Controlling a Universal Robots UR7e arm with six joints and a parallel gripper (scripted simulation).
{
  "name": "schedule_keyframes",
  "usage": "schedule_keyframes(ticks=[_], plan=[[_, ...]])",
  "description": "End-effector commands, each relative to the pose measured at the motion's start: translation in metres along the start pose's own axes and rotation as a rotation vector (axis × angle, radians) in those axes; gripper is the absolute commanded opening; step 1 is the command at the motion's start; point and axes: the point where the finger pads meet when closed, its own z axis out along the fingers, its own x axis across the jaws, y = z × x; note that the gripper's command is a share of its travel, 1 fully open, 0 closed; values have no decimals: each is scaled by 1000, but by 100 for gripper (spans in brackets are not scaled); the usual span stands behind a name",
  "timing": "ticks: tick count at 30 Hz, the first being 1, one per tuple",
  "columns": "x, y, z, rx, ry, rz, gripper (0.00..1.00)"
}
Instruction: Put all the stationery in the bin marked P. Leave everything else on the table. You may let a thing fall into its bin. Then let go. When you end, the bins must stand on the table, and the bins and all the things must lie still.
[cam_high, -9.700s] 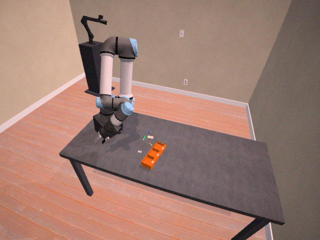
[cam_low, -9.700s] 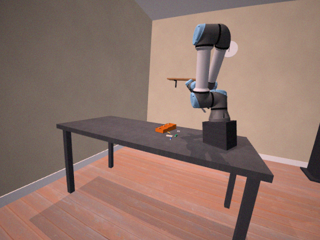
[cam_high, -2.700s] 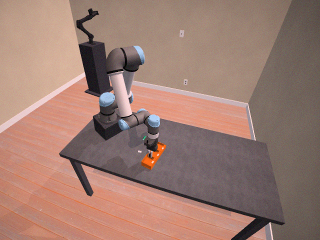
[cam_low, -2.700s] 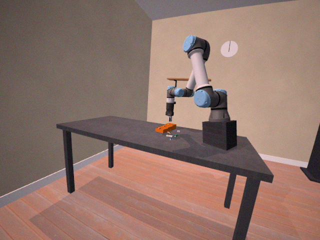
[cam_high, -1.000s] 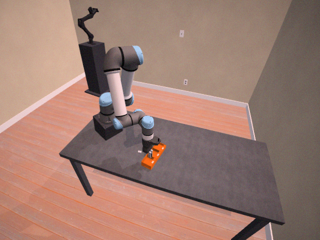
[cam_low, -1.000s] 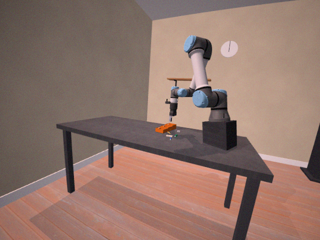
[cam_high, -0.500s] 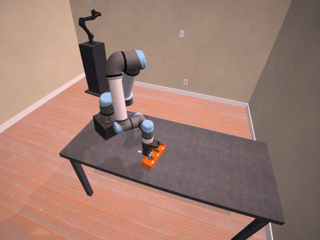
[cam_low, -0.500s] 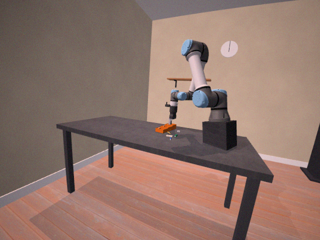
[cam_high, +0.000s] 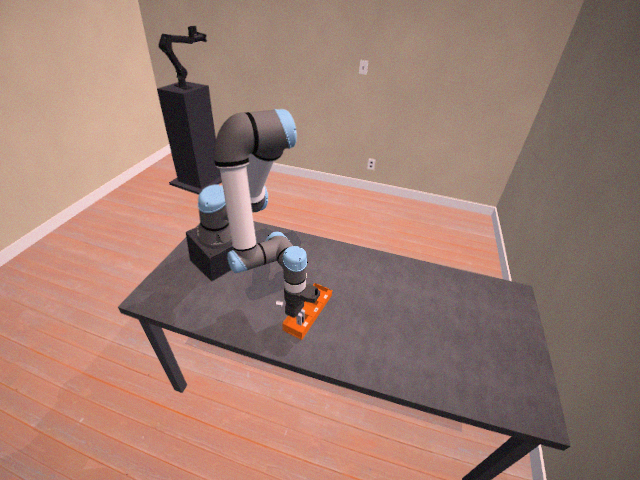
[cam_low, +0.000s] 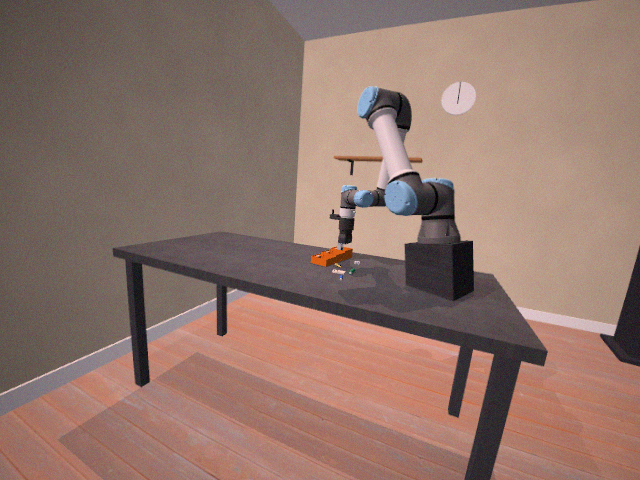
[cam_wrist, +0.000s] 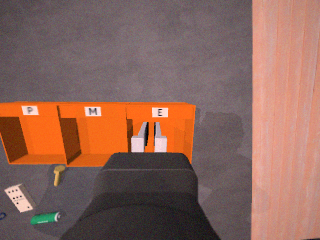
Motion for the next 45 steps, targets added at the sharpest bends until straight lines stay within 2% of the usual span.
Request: schedule_keyframes(ticks=[1,41,45], plan=[[0,-1,0,2,1,0,31],[0,-1,0,2,1,0,31],[0,-1,-5,2,1,0,31]])
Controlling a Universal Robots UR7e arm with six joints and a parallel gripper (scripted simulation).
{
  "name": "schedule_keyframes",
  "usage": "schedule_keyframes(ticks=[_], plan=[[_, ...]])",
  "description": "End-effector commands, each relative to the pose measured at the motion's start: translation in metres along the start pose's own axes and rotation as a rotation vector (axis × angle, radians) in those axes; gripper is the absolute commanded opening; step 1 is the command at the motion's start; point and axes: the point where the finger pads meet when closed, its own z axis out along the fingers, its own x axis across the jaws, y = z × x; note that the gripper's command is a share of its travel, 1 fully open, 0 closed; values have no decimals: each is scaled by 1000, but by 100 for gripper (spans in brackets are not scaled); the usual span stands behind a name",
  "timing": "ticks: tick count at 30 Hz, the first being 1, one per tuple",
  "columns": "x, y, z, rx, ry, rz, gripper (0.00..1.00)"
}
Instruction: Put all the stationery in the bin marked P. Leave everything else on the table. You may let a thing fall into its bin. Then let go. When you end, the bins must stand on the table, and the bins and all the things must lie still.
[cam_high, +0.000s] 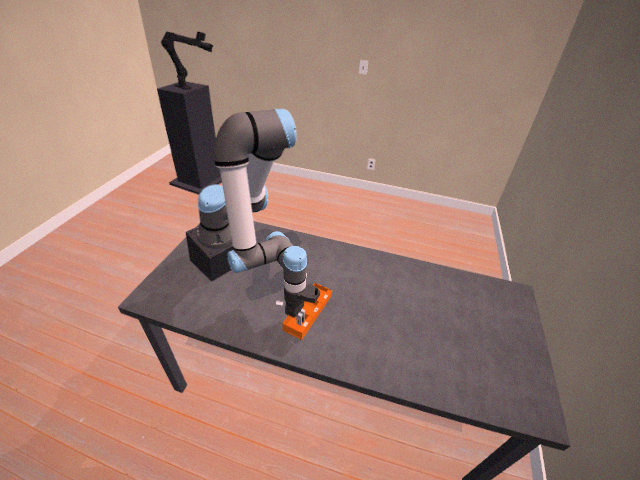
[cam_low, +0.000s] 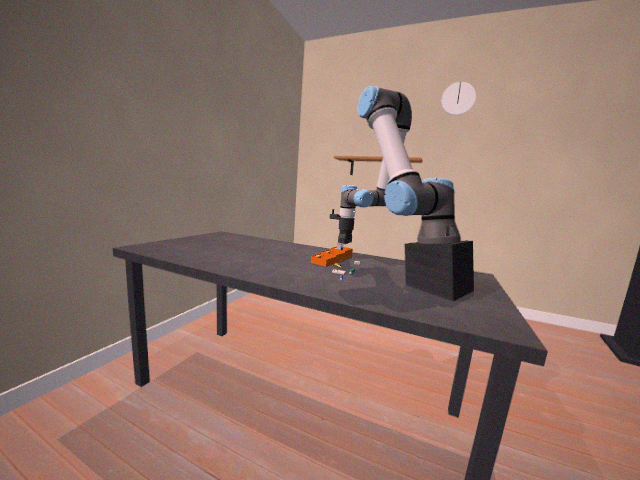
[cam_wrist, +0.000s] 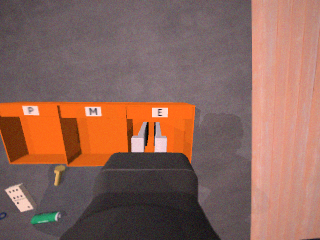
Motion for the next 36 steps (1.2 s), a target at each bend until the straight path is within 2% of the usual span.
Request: schedule_keyframes(ticks=[1,21,29,36], plan=[[0,-1,-6,2,1,0,31],[0,-1,-27,2,1,0,31],[0,-1,-59,2,1,0,31],[-5,-1,-59,2,1,0,31]])
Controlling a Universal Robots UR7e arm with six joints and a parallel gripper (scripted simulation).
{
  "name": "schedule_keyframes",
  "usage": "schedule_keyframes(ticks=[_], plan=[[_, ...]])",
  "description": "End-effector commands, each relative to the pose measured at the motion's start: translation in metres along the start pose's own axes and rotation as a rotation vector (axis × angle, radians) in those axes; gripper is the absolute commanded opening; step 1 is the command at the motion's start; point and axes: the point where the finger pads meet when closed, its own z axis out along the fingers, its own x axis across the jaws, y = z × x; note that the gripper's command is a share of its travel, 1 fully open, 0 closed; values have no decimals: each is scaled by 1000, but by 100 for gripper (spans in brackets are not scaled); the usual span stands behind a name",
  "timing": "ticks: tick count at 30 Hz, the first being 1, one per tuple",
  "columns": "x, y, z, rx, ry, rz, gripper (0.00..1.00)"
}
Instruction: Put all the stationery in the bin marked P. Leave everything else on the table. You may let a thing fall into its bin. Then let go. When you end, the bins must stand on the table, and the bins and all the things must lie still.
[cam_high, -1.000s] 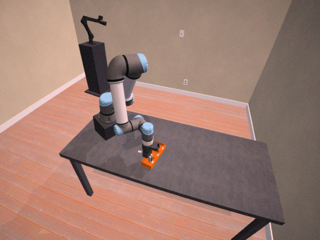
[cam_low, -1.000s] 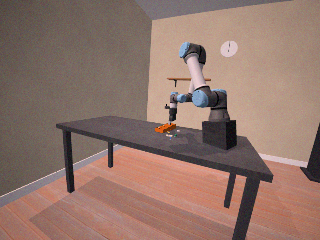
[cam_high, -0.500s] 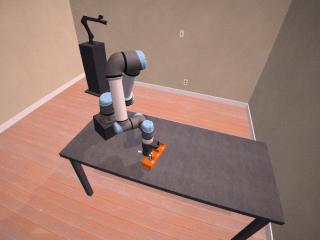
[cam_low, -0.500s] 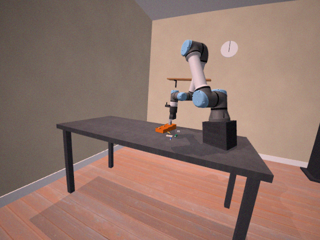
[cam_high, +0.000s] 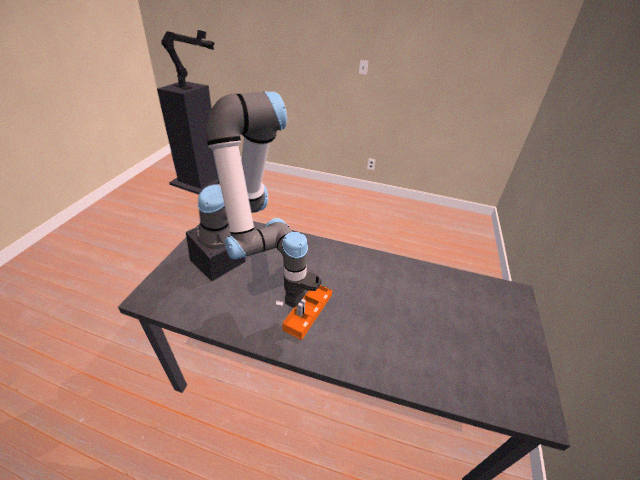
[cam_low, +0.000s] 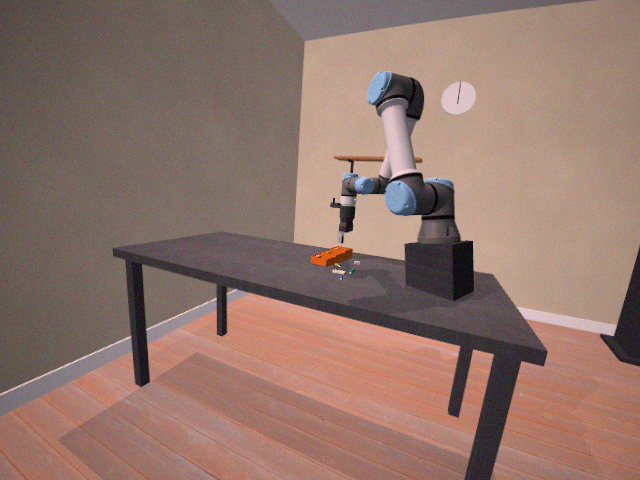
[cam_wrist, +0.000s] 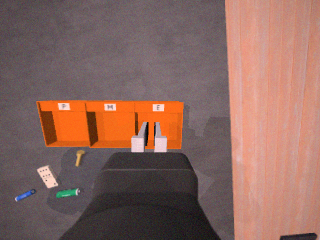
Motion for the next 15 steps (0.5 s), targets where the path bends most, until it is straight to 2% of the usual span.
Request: schedule_keyframes(ticks=[1,2,15], plan=[[-5,0,-1,0,0,0,31],[-5,0,-1,0,0,0,31],[-70,0,-1,0,-1,0,31]])
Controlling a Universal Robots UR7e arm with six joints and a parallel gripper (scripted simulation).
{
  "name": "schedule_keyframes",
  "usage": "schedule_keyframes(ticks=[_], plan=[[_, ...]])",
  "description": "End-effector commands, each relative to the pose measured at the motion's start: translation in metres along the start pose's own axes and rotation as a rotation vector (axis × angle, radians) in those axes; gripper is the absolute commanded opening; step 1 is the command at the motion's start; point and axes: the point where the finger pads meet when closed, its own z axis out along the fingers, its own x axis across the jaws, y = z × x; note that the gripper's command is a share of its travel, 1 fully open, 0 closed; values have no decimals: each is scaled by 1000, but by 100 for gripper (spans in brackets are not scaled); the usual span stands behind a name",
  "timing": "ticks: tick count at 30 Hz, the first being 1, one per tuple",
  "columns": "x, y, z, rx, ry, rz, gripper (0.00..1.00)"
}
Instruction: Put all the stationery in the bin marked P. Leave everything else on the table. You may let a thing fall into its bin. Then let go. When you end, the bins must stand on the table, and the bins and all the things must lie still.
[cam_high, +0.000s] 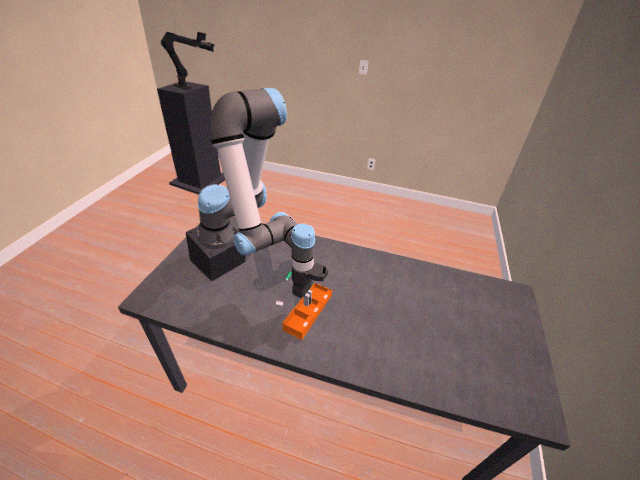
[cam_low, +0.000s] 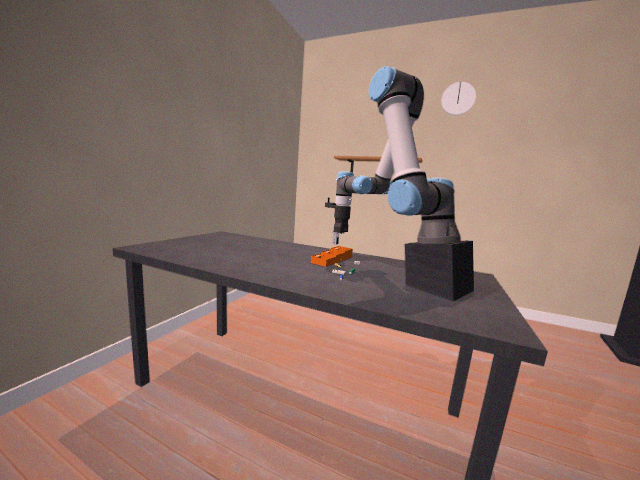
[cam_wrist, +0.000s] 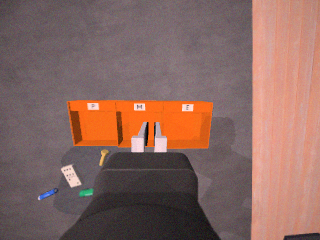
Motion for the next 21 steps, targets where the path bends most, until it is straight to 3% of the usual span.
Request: schedule_keyframes(ticks=[1,10,21], plan=[[-24,-1,0,1,2,1,31],[-34,-1,0,1,2,1,31],[-34,-1,24,1,2,1,31]])
